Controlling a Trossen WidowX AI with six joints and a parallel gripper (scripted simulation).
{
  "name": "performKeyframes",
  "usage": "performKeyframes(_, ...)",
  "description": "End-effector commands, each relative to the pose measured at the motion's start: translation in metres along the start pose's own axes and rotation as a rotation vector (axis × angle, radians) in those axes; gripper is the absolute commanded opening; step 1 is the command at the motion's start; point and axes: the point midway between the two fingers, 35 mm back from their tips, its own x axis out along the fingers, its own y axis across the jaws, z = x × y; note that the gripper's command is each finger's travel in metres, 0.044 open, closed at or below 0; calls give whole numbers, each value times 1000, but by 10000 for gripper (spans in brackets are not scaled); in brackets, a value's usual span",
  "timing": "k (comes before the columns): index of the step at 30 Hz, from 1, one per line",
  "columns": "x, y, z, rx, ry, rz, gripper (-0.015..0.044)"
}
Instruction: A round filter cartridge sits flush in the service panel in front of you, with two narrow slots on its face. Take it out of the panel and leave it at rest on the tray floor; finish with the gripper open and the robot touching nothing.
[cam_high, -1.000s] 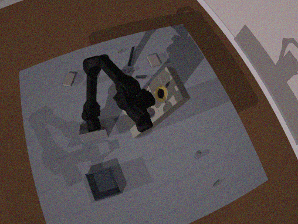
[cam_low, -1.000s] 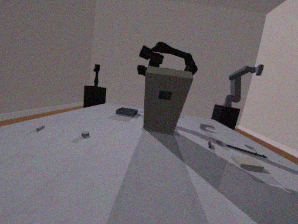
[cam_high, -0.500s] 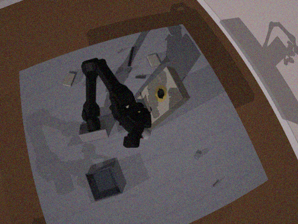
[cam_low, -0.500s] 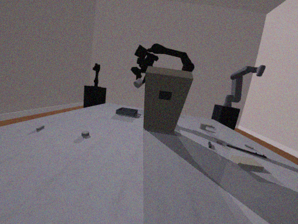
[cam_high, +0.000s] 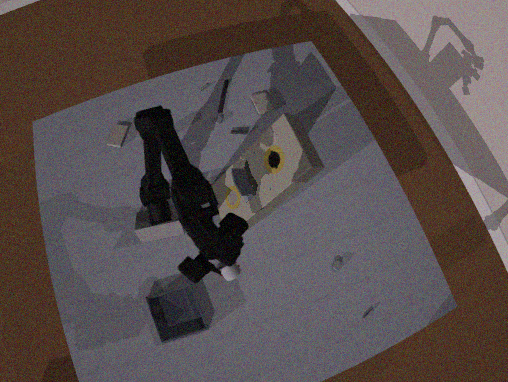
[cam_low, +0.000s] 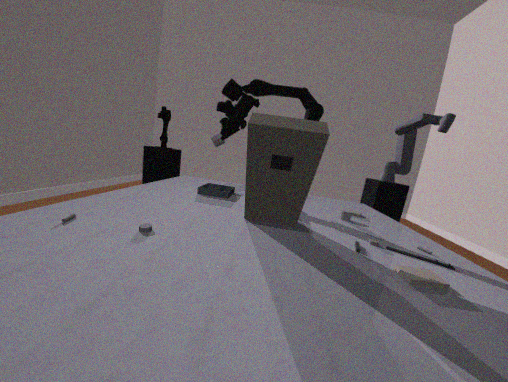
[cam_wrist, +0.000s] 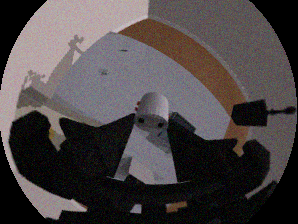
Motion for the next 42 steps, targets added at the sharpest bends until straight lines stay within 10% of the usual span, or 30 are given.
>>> performKeyframes(1,1,-11,3,63,-13,-30,0)
performKeyframes(42,115,-160,-127,603,-9,-340,0)
